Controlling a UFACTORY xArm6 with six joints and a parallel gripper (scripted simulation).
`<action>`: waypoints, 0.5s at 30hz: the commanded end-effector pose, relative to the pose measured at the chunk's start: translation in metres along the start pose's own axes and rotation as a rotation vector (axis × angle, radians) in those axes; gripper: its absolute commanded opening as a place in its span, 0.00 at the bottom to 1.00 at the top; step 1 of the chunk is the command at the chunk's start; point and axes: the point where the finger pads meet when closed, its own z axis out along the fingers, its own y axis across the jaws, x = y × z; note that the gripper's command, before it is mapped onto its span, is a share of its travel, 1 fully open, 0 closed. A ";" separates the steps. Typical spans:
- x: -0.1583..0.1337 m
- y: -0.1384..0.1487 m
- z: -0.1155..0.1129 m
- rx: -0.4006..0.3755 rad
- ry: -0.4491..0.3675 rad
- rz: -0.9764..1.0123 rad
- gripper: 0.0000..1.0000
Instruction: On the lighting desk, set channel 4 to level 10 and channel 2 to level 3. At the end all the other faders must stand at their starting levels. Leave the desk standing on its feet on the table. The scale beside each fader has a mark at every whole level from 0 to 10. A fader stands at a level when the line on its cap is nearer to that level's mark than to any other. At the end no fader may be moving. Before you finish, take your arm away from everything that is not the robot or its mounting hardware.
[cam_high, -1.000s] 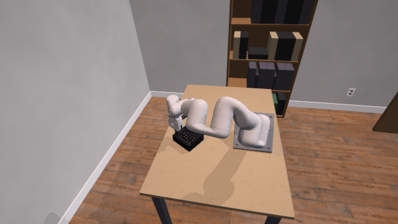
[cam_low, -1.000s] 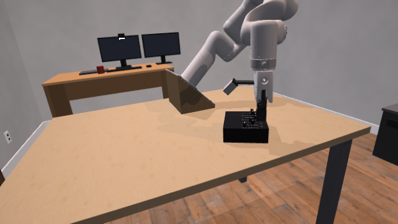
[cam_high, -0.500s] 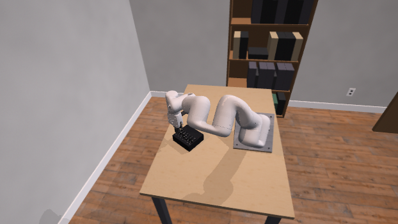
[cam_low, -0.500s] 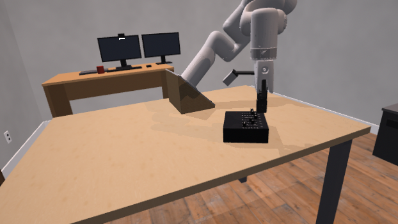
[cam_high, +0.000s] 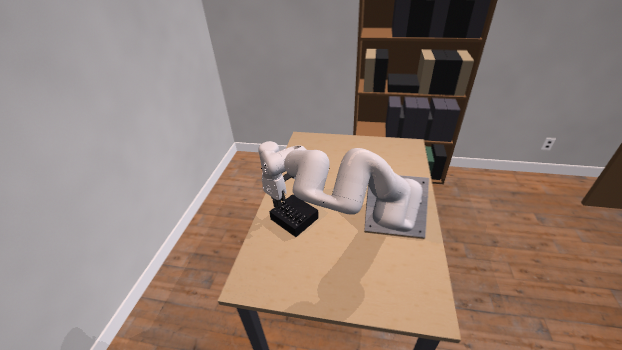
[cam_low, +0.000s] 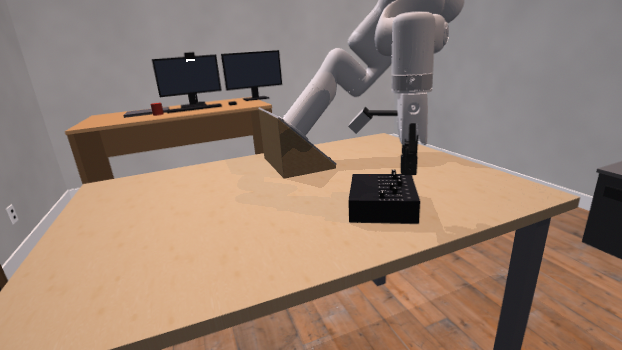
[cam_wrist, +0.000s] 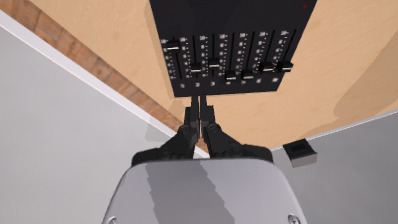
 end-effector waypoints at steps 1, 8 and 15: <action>-0.009 0.024 0.001 0.003 -0.001 -0.002 0.00; -0.013 0.042 0.002 0.003 -0.001 -0.002 0.00; -0.013 0.042 0.002 0.003 -0.001 -0.002 0.00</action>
